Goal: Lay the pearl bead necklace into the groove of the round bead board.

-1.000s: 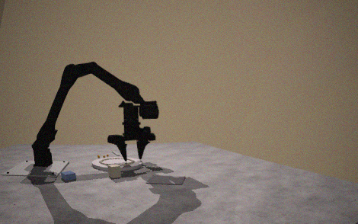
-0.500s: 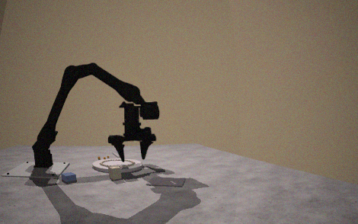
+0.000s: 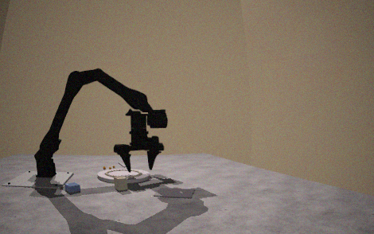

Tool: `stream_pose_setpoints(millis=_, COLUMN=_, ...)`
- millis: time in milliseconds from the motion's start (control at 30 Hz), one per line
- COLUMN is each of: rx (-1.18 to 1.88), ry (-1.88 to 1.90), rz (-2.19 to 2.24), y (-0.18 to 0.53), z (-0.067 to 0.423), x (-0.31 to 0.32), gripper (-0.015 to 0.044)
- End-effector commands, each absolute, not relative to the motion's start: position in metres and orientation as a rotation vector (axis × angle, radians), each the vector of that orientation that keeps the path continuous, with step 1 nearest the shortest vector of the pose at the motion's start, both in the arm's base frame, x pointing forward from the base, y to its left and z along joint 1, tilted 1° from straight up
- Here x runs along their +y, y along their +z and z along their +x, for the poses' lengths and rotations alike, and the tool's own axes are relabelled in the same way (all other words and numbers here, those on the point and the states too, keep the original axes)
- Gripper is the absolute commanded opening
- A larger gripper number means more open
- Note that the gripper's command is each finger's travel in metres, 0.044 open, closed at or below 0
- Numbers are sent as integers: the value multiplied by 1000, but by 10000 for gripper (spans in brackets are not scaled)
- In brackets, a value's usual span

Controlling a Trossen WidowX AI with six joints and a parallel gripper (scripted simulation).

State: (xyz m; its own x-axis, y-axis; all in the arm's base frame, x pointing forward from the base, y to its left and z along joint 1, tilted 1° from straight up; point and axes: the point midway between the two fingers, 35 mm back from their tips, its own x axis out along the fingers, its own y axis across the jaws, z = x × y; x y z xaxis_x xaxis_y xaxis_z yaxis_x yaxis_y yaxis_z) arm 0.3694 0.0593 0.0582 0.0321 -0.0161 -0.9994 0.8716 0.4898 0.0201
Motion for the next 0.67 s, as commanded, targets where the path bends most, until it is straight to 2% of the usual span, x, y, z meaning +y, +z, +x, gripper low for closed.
stream_pose_setpoints(millis=0, rx=1372, ry=-821, rz=823, y=59, z=369, x=59, gripper=440)
stream_pose_setpoints(millis=133, rx=1372, ry=-821, rz=823, y=61, z=369, x=59, gripper=440)
stream_pose_setpoints(millis=333, rx=1372, ry=-818, rz=822, y=136, z=366, x=60, gripper=440)
stream_pose_setpoints(millis=633, rx=1372, ry=-818, rz=822, y=138, z=366, x=60, gripper=440)
